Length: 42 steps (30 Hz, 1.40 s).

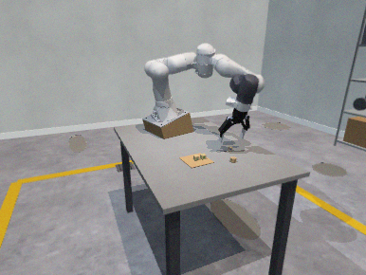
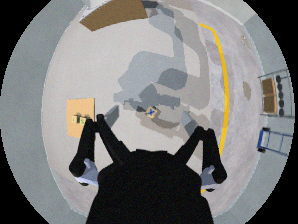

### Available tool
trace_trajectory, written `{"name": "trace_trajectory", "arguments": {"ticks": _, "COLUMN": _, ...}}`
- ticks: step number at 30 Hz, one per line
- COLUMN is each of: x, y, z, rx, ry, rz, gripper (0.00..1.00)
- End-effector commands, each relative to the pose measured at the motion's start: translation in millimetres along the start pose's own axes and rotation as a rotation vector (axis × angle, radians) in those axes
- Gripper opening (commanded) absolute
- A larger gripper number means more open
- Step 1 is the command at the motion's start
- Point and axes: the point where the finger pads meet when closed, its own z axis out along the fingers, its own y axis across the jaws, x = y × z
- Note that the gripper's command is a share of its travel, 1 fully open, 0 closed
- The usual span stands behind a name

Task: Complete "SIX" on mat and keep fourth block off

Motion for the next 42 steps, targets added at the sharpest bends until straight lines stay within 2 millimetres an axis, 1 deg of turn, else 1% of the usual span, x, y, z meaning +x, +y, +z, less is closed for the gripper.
{"name": "trace_trajectory", "arguments": {"ticks": 1, "x": -2, "y": 1, "z": -1, "rx": -0.002, "ry": -0.004, "rz": 0.002, "gripper": 1.00}}
{"name": "trace_trajectory", "arguments": {"ticks": 4, "x": -2, "y": 1, "z": -2, "rx": -0.003, "ry": -0.004, "rz": -0.002, "gripper": 1.00}}
{"name": "trace_trajectory", "arguments": {"ticks": 7, "x": -4, "y": 0, "z": -8, "rx": -0.007, "ry": -0.006, "rz": -0.030, "gripper": 1.00}}
{"name": "trace_trajectory", "arguments": {"ticks": 10, "x": -7, "y": -3, "z": -19, "rx": -0.016, "ry": -0.010, "rz": -0.090, "gripper": 1.00}}
{"name": "trace_trajectory", "arguments": {"ticks": 13, "x": -12, "y": -7, "z": -36, "rx": -0.029, "ry": -0.018, "rz": -0.177, "gripper": 1.00}}
{"name": "trace_trajectory", "arguments": {"ticks": 18, "x": -15, "y": -10, "z": -47, "rx": -0.037, "ry": -0.024, "rz": -0.238, "gripper": 1.00}}
{"name": "trace_trajectory", "arguments": {"ticks": 20, "x": -15, "y": -10, "z": -47, "rx": -0.037, "ry": -0.024, "rz": -0.238, "gripper": 1.00}}
{"name": "trace_trajectory", "arguments": {"ticks": 21, "x": -16, "y": -12, "z": -54, "rx": -0.041, "ry": -0.028, "rz": -0.272, "gripper": 1.00}}
{"name": "trace_trajectory", "arguments": {"ticks": 35, "x": -24, "y": -24, "z": -90, "rx": -0.062, "ry": -0.053, "rz": -0.458, "gripper": 1.00}}
{"name": "trace_trajectory", "arguments": {"ticks": 37, "x": -24, "y": -24, "z": -90, "rx": -0.062, "ry": -0.053, "rz": -0.458, "gripper": 1.00}}
{"name": "trace_trajectory", "arguments": {"ticks": 38, "x": -26, "y": -26, "z": -97, "rx": -0.065, "ry": -0.058, "rz": -0.494, "gripper": 1.00}}
{"name": "trace_trajectory", "arguments": {"ticks": 42, "x": -28, "y": -30, "z": -107, "rx": -0.070, "ry": -0.066, "rz": -0.548, "gripper": 1.00}}
